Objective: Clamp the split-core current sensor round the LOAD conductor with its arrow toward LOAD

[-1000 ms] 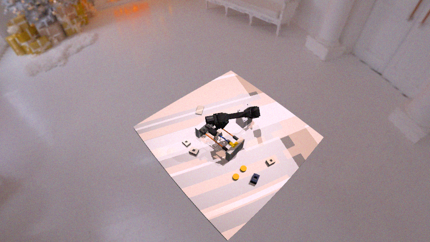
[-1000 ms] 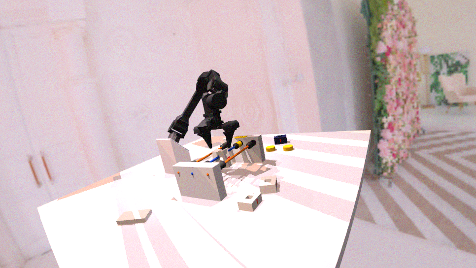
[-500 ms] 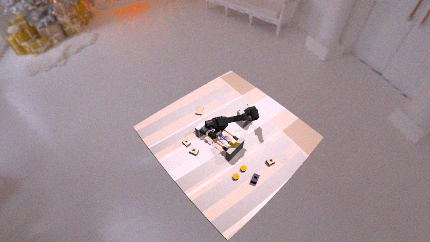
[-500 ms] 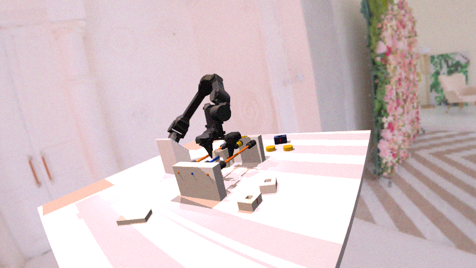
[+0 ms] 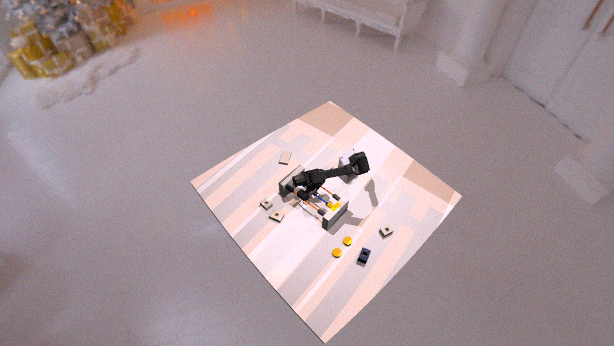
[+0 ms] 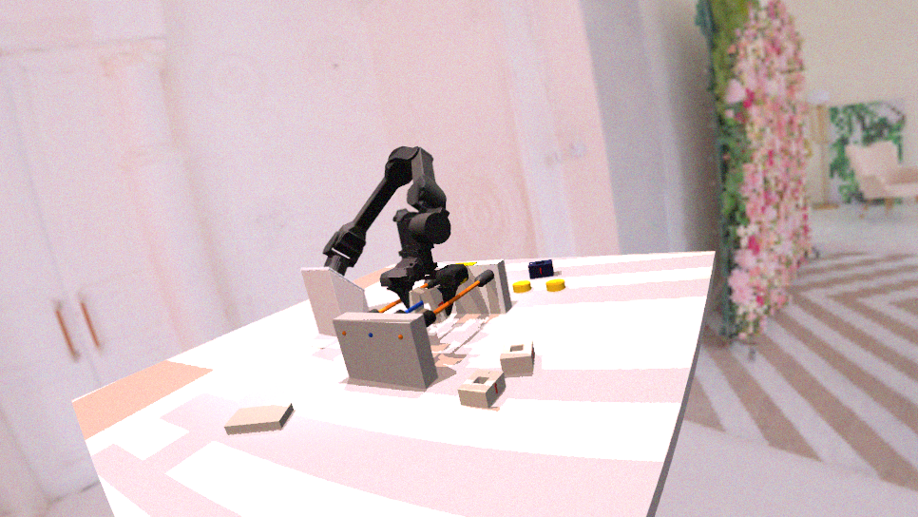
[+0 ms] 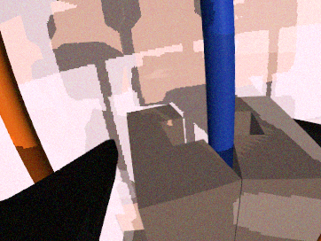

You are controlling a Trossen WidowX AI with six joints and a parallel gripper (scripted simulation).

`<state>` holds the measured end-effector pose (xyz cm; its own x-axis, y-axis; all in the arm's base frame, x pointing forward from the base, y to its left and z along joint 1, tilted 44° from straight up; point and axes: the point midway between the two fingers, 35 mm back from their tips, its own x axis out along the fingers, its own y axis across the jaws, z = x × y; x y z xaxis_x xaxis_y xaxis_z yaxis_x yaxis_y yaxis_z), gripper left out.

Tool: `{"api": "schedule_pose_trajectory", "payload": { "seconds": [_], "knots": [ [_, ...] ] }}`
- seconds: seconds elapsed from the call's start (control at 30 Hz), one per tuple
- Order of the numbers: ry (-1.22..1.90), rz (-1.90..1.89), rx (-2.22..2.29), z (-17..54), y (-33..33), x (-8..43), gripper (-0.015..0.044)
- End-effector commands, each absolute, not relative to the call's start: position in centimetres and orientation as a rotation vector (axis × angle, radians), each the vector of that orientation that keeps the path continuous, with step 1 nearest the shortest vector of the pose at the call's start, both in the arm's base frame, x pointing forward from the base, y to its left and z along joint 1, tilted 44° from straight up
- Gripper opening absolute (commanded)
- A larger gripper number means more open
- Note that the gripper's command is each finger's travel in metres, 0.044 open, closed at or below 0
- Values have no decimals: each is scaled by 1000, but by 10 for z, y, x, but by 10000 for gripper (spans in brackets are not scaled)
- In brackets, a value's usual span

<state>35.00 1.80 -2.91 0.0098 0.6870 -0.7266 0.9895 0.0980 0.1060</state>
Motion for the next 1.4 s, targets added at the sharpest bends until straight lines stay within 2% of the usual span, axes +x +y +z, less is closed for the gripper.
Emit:
{"api": "schedule_pose_trajectory", "payload": {
  "seconds": [0.0, 0.1, 0.87, 1.23, 1.37],
  "knots": [
    [1752, -612, 1658, -35, 24, 347, 440],
    [1752, -612, 1658, -36, 25, 347, 440],
    [1743, -605, 1651, -33, 22, 350, 287],
    [1743, -605, 1651, -33, 22, 350, 0],
    [1743, -605, 1651, -33, 22, 350, 0]
  ]
}}
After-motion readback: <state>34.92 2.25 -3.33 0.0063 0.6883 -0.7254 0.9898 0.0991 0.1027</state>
